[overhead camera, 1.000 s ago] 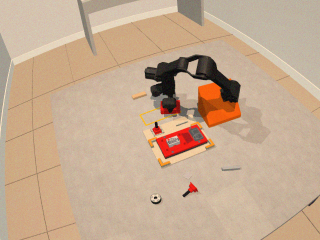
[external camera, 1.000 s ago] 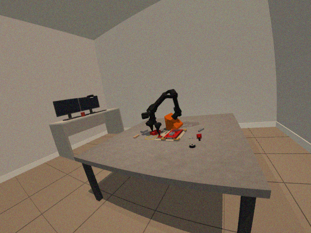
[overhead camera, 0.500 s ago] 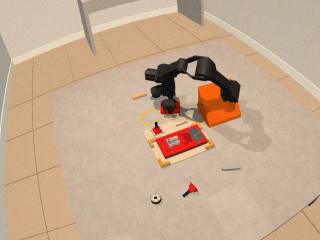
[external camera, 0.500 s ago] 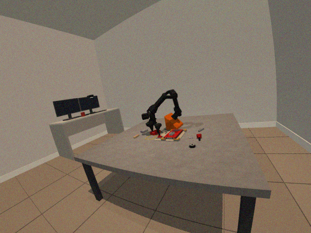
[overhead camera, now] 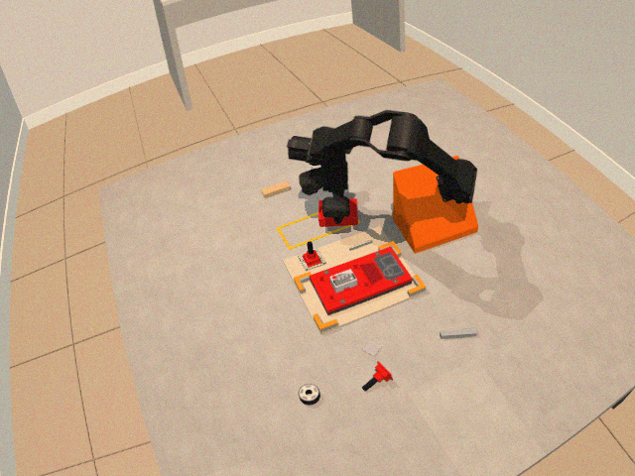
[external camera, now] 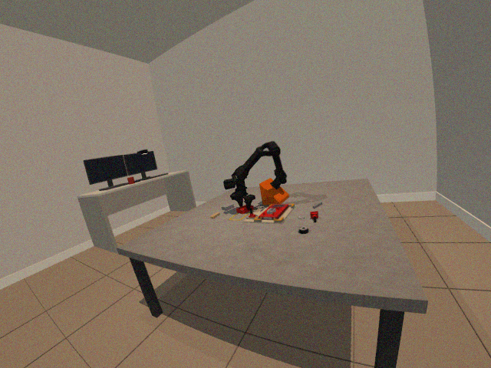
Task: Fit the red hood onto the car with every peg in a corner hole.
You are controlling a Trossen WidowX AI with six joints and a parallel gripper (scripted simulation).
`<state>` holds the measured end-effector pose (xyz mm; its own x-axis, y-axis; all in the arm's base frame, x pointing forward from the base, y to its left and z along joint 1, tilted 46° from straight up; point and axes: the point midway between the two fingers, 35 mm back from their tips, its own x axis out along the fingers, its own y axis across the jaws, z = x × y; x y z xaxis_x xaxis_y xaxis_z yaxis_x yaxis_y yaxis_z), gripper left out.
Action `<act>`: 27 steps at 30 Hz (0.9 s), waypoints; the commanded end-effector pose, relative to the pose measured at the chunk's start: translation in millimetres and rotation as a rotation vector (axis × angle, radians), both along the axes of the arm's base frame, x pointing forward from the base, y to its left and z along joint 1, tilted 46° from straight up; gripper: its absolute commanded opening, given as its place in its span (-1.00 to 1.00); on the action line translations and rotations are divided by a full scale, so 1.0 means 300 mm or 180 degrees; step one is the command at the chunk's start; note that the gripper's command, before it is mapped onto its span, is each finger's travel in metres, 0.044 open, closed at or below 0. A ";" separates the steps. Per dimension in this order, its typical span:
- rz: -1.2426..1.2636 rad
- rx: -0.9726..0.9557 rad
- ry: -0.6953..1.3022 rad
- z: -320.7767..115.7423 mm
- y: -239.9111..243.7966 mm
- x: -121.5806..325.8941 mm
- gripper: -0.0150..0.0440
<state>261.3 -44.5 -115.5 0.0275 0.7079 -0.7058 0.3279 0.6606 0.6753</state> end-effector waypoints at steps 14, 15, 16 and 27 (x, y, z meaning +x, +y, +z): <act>0.0000 -0.0004 0.0001 0.047 -0.049 -0.002 -0.49; 0.0000 -0.0004 0.0001 0.053 -0.055 -0.002 -0.49; 0.0000 -0.0005 0.0001 0.059 -0.062 -0.002 -0.49; 0.0000 -0.0011 0.0002 0.136 -0.141 -0.005 -0.49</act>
